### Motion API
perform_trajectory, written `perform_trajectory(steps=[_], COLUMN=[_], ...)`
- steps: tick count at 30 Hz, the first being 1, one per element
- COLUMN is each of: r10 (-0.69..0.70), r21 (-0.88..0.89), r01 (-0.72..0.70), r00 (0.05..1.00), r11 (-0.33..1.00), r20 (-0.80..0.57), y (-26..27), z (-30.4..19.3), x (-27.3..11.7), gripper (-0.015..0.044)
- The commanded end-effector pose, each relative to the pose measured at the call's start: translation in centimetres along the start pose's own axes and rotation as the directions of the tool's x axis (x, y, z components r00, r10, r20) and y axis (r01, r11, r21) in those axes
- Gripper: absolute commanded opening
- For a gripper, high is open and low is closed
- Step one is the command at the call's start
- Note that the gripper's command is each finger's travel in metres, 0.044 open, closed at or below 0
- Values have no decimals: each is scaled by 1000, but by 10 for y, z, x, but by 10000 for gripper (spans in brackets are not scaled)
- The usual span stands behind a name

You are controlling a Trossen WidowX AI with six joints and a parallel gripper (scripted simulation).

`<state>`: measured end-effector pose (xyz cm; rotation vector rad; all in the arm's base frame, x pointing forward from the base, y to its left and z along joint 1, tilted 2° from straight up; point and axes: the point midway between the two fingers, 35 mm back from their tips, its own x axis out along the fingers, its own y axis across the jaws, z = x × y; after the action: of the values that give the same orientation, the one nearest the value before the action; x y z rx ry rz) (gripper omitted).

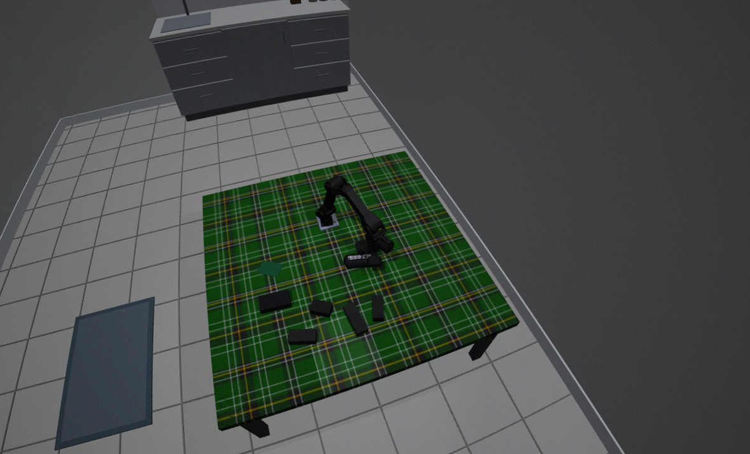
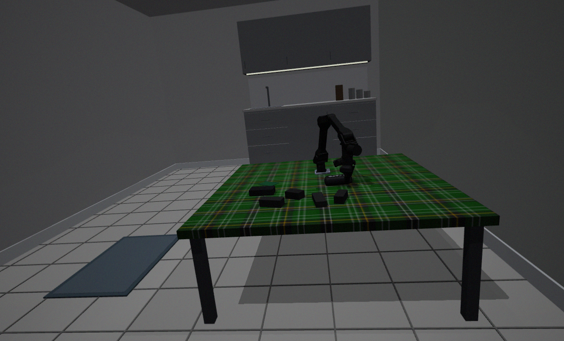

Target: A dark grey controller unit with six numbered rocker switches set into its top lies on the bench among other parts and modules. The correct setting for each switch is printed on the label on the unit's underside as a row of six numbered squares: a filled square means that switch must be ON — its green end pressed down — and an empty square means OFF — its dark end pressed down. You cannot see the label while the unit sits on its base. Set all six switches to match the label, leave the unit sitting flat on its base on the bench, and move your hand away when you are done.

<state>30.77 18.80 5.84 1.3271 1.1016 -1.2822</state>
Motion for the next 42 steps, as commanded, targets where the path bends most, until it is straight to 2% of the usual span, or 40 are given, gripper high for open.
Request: perform_trajectory(steps=[1,21,25,33,39,42], r10=[-2,-1,-2,-2,-1,-1], r21=[7,1,0,0,0,0], r01=[2,1,2,2,1,1], r00=[1000,1000,1000,1000,1000,1000], r11=[1000,1000,1000,1000,1000,1000], r20=[10,2,2,2,6,6], y=[0,0,0,0,0,0], z=[1,-1,-2,-2,56,58], x=[6,11,12,12,-26,-28], gripper=[338,338,440,440,440,440])
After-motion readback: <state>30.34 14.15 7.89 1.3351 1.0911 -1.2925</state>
